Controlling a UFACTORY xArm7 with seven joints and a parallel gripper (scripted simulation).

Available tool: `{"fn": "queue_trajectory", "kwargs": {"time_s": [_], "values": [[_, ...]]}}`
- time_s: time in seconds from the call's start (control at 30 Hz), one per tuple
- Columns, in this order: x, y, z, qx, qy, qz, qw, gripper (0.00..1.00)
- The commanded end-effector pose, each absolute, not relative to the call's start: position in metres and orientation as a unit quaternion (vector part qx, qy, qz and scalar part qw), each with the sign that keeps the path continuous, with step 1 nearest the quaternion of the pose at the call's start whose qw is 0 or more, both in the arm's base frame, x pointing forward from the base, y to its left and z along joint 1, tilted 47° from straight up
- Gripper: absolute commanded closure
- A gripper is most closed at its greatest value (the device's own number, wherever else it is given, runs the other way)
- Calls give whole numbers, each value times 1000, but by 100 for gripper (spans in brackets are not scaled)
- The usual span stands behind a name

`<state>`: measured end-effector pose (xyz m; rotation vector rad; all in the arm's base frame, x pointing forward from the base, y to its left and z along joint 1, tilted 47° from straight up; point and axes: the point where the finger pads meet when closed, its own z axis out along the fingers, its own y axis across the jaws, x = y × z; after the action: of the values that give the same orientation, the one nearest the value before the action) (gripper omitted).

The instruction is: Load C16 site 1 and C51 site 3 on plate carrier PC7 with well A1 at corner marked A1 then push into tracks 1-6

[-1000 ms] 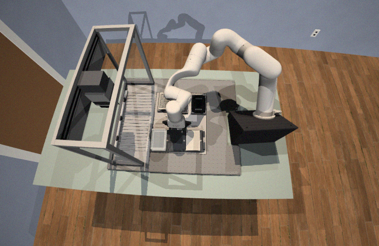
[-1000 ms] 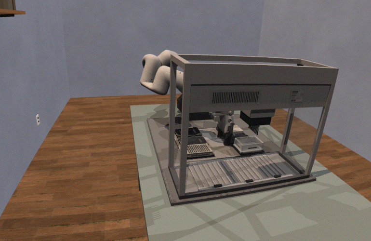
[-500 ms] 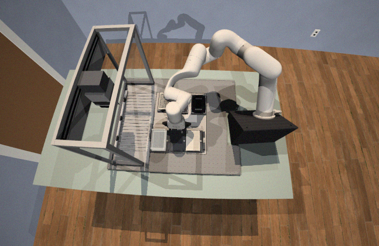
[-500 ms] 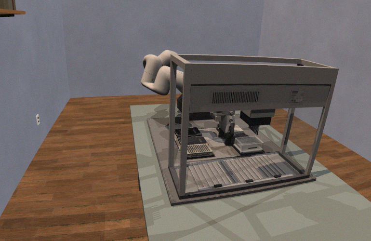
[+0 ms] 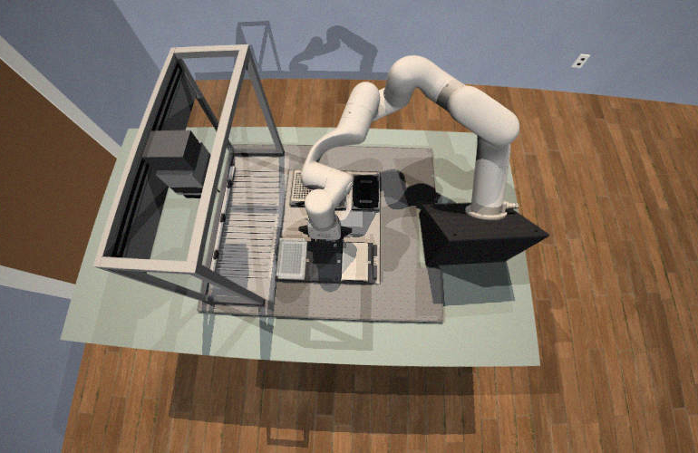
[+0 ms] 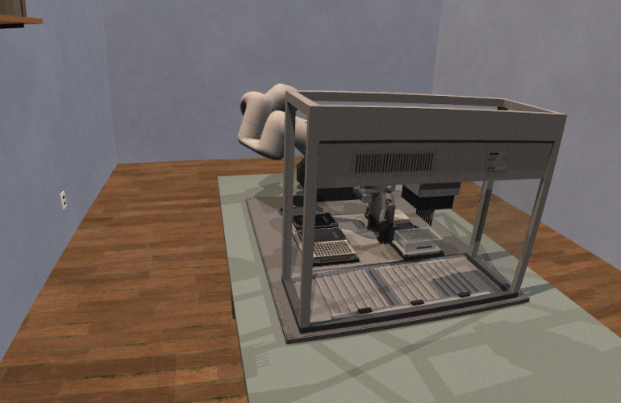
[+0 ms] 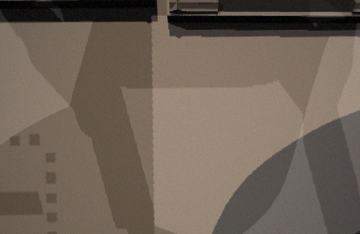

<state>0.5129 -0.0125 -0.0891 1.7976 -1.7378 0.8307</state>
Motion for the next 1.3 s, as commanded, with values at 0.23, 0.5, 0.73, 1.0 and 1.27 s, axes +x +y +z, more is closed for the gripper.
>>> {"fn": "queue_trajectory", "kwargs": {"time_s": [0.23,0.5,0.73,1.0,1.27], "values": [[514,-7,-92,661,-638,305,249,0],[514,-4,-95,661,-638,305,249,0],[514,-2,-97,661,-638,305,249,0],[514,1,-99,661,-638,305,249,0],[514,2,-101,661,-638,305,249,0]]}}
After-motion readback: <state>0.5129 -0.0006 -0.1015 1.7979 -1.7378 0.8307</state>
